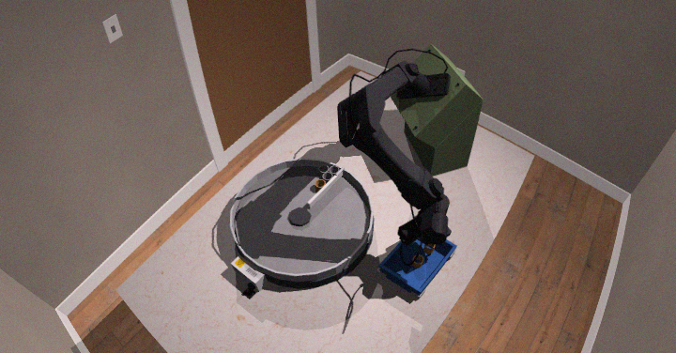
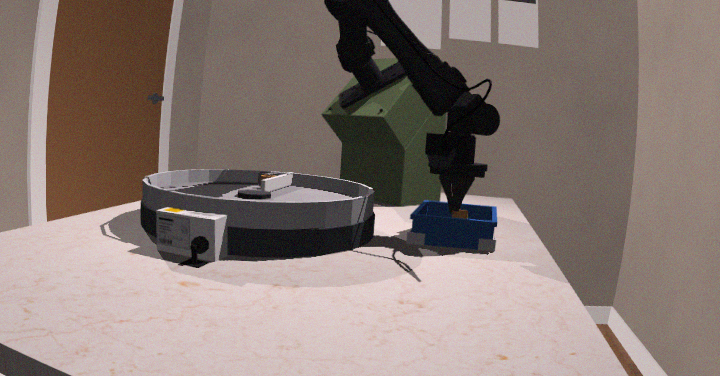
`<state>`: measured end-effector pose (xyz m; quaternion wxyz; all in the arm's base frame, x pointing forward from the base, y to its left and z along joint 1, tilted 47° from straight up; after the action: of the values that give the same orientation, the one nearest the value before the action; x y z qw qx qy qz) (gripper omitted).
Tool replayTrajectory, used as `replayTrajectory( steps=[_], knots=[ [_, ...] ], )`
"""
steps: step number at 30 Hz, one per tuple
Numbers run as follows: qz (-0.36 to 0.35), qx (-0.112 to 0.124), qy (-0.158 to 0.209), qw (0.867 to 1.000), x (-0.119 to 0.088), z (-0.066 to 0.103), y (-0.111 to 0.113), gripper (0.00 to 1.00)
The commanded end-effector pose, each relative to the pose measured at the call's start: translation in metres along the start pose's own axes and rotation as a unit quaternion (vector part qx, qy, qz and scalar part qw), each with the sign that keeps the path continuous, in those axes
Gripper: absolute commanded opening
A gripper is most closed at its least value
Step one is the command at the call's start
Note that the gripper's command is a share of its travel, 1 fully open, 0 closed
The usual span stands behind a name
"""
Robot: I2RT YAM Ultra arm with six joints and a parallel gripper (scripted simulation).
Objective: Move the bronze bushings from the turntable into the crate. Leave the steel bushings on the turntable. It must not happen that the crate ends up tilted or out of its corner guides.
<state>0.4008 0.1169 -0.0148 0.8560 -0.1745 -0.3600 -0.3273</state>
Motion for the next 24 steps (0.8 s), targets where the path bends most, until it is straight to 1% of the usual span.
replayTrajectory(
  steps=[1, 16, 20, 24],
  knots=[
    [-0.001, 0.02, -0.006, 1.0, 0.0007, 0.007, 0.0135, 0.0],
    [-0.001, 0.021, -0.006, 1.0, 0.0009, 0.0066, 0.0137, 0.0],
    [-0.005, 0.015, -0.005, 1.0, 0.0059, -0.0012, 0.0094, 0.0],
    [0.001, 0.02, -0.006, 1.0, 0.0025, 0.0023, 0.0124, 0.0]
  ],
)
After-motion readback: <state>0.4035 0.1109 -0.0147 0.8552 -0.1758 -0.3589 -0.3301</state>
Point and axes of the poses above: the point where the finger pads meet when closed, its own z axis back along the fingers, its own y axis across the jaws, x = y × z, the point moved 10 cm from there along z, back along the fingers, and after that the axes turned 9 degrees about -z, right-handed, at the moved point
